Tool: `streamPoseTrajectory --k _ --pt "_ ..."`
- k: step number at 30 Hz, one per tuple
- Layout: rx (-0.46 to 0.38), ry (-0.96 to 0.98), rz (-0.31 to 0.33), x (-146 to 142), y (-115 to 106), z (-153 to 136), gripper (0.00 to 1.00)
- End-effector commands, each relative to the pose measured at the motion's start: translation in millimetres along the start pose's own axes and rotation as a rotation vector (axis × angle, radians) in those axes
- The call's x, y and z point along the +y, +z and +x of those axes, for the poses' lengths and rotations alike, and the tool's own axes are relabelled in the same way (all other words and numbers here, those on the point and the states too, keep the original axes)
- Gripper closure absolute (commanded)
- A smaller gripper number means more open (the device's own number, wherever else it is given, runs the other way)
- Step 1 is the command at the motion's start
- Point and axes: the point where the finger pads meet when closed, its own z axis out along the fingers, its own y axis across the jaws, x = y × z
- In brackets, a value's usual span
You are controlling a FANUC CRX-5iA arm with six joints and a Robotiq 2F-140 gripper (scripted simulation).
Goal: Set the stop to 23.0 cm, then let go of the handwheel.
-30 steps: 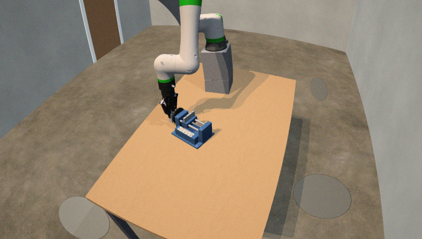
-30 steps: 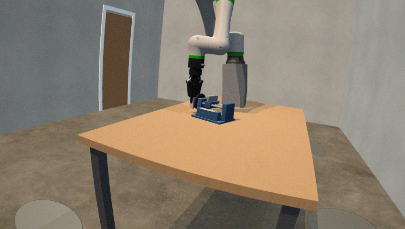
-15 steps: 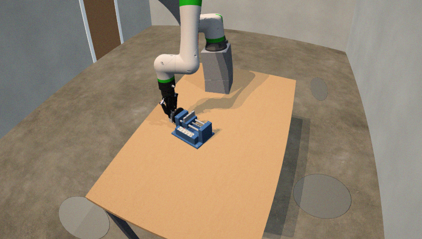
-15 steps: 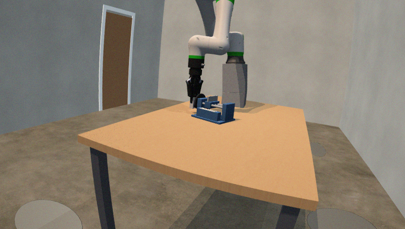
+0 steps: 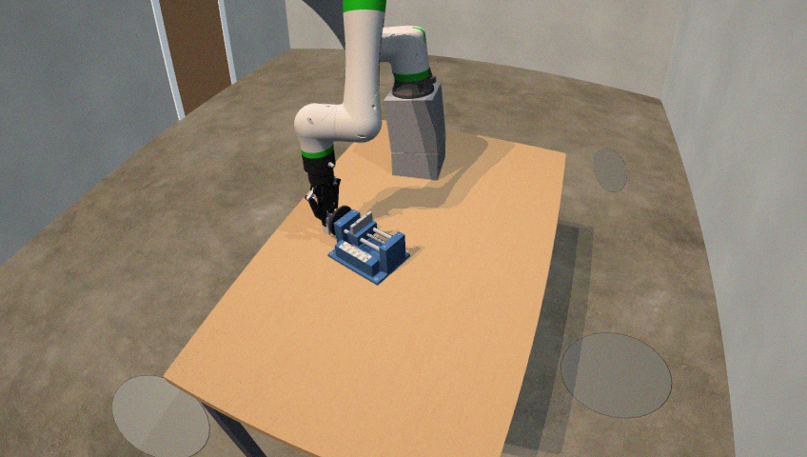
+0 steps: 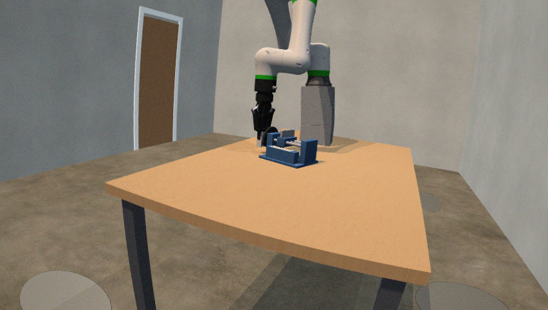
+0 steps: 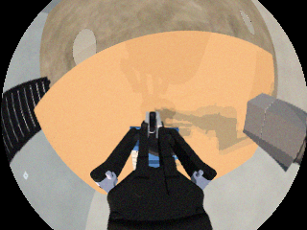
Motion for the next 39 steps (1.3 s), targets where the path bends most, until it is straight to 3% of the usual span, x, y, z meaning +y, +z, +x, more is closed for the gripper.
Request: streamPoseTrajectory --k 1,39 --pt "0.000 0.000 0.000 -0.3 -0.2 0.0 0.96" --pt "0.000 0.000 0.000 -6.7 -8.1 0.0 0.96"
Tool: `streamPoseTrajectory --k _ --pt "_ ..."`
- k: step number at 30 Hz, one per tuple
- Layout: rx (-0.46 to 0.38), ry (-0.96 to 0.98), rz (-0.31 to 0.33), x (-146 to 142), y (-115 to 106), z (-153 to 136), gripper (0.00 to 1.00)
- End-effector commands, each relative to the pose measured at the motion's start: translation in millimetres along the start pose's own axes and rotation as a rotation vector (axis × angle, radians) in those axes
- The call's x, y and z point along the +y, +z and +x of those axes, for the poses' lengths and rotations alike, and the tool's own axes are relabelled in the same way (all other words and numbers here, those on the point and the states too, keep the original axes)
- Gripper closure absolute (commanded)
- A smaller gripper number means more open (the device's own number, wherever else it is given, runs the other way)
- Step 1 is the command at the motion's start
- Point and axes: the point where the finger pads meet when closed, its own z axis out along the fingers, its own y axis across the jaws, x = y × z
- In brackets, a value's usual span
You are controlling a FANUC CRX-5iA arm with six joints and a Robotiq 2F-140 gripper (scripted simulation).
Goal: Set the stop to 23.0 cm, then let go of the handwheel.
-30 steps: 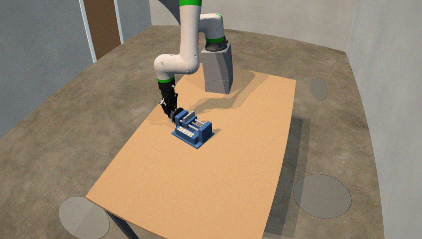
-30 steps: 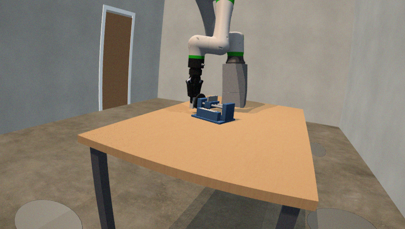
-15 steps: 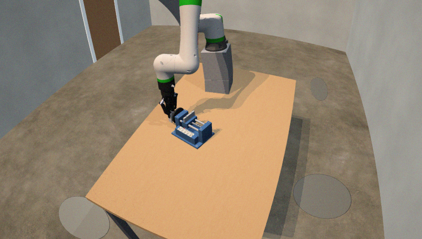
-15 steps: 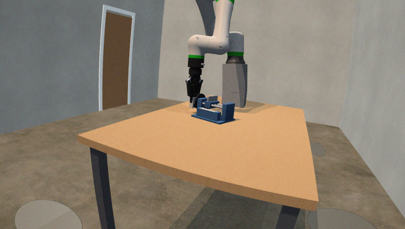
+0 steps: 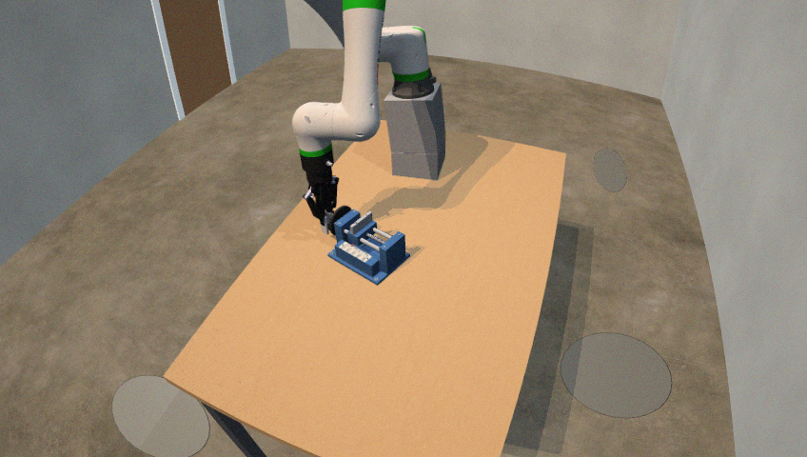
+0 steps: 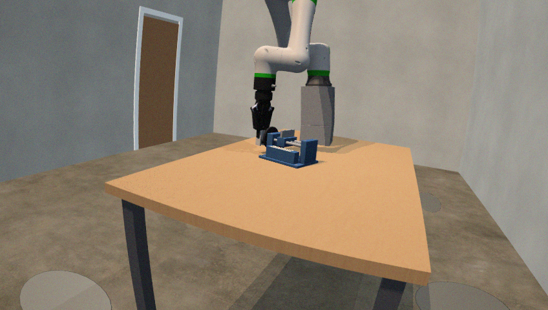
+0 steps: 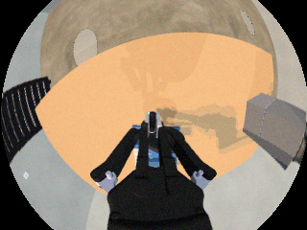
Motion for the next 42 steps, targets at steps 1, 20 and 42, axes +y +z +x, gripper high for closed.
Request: streamPoseTrajectory --k 1,20,42 --pt "0.000 0.000 0.000 -0.9 -1.5 0.0 0.96" --pt "0.000 0.000 0.000 -5.6 -15.0 0.0 0.96" --pt "0.000 0.000 0.000 -1.0 -37.3 0.0 0.96"
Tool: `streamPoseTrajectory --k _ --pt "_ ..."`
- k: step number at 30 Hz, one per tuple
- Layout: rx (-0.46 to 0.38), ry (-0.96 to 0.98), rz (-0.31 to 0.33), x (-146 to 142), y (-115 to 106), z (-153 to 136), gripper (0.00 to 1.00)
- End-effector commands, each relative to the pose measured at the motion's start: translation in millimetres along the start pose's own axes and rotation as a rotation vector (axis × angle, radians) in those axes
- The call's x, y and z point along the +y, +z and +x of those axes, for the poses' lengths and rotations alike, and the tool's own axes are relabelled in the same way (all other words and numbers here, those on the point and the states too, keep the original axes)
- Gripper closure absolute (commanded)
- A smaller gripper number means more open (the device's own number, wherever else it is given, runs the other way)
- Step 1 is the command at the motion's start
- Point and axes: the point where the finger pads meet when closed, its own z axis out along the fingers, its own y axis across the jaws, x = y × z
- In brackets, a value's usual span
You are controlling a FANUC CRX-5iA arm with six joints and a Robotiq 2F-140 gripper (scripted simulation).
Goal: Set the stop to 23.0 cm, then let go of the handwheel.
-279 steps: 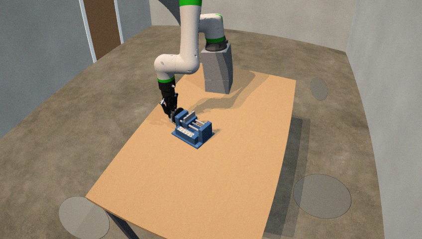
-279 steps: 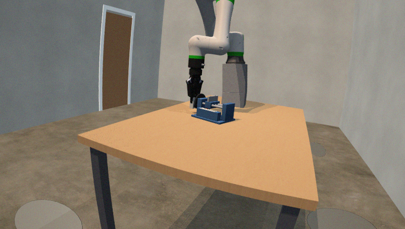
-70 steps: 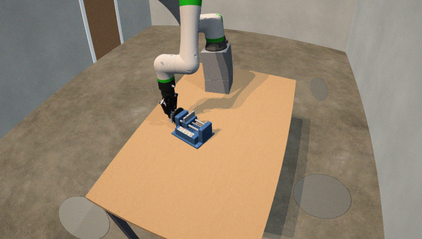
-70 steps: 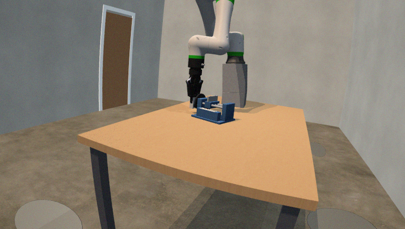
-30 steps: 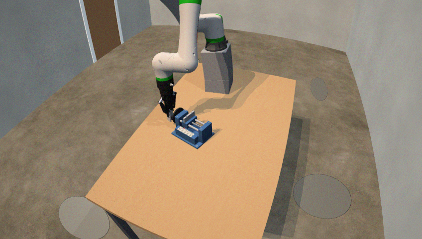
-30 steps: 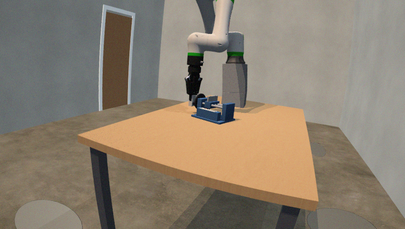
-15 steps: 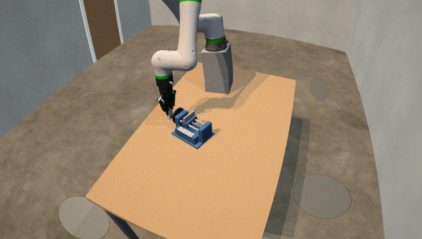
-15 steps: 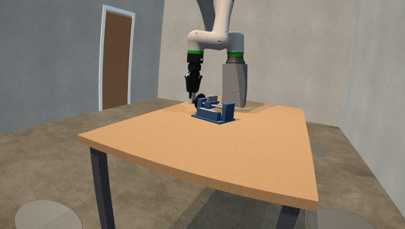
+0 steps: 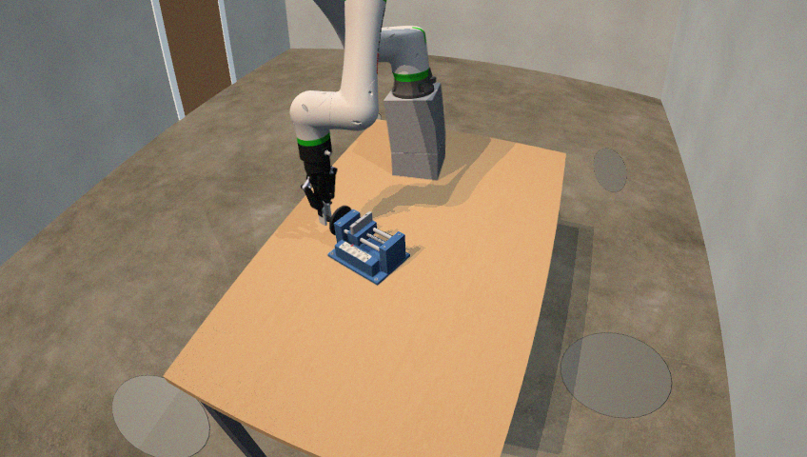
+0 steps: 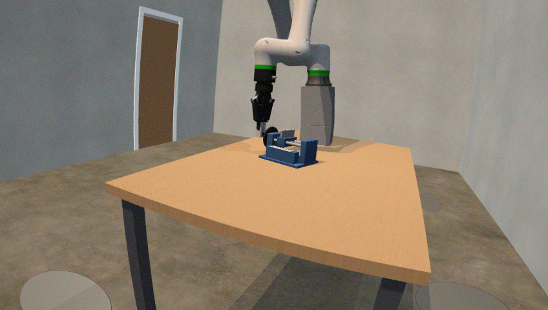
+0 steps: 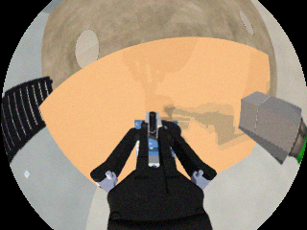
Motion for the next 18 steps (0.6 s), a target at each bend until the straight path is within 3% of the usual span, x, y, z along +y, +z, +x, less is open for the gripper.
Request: streamPoseTrajectory --k 1,18 --pt "0.000 0.000 0.000 1.8 -2.9 0.0 0.96" --pt "0.000 0.000 0.000 19.8 -17.2 0.0 0.96"
